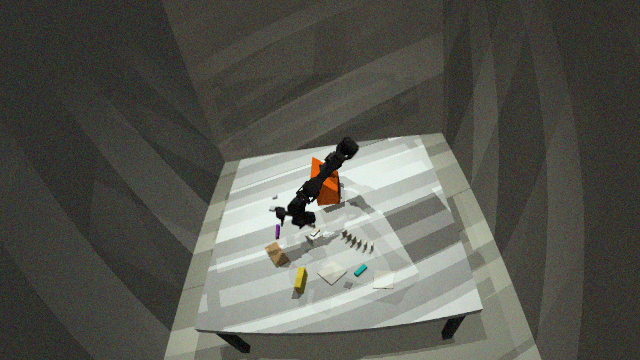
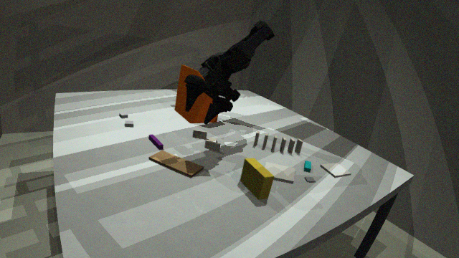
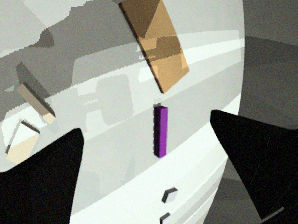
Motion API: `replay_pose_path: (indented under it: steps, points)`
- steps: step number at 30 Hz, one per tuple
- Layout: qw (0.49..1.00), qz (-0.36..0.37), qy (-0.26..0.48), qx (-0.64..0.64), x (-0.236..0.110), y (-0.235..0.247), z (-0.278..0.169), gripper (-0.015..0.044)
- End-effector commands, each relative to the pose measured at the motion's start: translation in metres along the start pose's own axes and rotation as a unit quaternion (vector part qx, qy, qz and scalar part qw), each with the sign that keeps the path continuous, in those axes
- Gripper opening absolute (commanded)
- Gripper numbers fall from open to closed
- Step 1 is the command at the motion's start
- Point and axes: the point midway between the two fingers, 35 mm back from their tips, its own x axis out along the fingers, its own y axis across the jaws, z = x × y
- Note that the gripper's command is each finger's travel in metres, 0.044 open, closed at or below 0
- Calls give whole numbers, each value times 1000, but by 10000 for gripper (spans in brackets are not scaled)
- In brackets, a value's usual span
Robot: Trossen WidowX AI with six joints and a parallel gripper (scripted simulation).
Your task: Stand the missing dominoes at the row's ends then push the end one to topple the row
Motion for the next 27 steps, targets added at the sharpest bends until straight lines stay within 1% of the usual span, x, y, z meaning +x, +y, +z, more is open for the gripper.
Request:
replay_pose_path:
  steps: [1,18,24,27]
  points:
    - [874,228,138,405,-20,75,-14,440]
    - [874,228,138,405,-17,76,-9,440]
    - [874,229,138,405,31,105,-12,440]
    - [874,230,139,405,37,109,-13,440]
